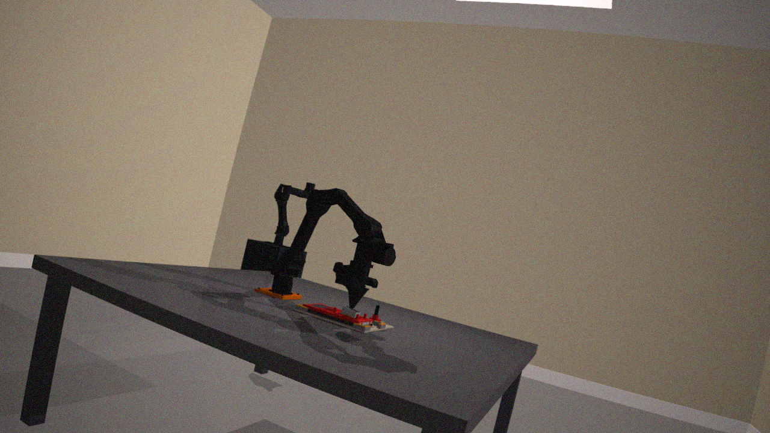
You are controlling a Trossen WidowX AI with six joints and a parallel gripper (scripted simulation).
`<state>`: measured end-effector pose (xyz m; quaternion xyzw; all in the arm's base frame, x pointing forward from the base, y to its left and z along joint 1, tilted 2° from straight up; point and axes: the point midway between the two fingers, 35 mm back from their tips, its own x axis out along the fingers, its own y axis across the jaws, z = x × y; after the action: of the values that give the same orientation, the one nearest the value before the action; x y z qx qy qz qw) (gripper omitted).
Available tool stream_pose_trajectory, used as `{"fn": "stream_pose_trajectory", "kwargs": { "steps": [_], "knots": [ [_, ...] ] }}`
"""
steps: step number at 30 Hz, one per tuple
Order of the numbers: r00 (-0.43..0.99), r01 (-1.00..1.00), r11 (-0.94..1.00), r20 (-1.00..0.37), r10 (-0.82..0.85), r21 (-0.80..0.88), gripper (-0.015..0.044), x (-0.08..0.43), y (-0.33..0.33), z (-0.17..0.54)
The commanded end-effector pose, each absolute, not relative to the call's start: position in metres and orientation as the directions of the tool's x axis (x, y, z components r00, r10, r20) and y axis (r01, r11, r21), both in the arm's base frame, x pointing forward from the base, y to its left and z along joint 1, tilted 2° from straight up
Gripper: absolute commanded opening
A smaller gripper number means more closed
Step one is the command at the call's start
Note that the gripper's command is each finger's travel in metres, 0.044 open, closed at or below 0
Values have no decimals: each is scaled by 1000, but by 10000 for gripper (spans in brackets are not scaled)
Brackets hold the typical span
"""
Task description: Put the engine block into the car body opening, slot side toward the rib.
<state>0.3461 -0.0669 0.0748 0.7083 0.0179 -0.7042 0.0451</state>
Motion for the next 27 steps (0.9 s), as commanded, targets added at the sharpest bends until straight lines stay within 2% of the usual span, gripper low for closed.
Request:
{"fn": "stream_pose_trajectory", "kwargs": {
  "steps": [1,22,27],
  "knots": [
    [9,88,-995,-999,-39,40,0,346,-67,73],
    [9,88,-995,-999,-39,40,0,345,-67,81],
    [9,88,-995,-999,-39,40,131,345,-67,81]
  ]
}}
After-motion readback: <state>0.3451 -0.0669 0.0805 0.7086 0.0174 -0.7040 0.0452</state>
